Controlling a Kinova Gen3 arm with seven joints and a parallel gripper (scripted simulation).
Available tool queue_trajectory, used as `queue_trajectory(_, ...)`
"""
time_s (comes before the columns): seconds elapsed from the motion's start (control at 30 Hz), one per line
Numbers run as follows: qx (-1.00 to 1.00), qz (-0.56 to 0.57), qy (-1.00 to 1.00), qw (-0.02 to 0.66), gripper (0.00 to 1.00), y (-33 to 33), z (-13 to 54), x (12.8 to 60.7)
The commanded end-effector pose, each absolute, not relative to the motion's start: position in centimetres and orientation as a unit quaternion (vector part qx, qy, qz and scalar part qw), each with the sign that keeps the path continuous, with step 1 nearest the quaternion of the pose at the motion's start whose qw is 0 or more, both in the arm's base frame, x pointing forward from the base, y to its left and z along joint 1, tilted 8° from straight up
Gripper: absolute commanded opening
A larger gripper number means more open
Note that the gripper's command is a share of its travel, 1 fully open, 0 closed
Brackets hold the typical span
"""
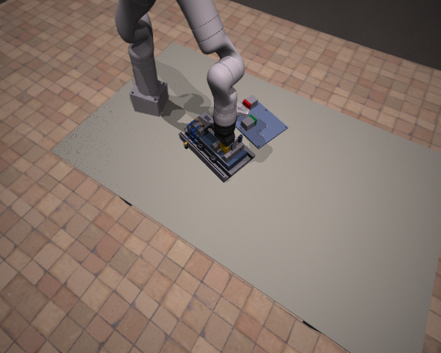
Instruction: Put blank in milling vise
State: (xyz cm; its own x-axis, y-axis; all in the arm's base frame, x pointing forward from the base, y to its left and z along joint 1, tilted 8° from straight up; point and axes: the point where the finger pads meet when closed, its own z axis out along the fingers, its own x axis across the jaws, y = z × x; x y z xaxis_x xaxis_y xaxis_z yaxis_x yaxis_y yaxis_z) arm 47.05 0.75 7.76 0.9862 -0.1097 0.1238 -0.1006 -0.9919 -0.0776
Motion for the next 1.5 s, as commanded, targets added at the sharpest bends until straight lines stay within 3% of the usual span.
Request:
queue_trajectory(0.0, -0.995, -0.065, 0.059, 0.036, 1.0, 0.73, 7.96, 47.05)
queue_trajectory(1.47, -0.996, -0.066, 0.056, 0.035, 1.0, 0.71, 8.35, 47.08)
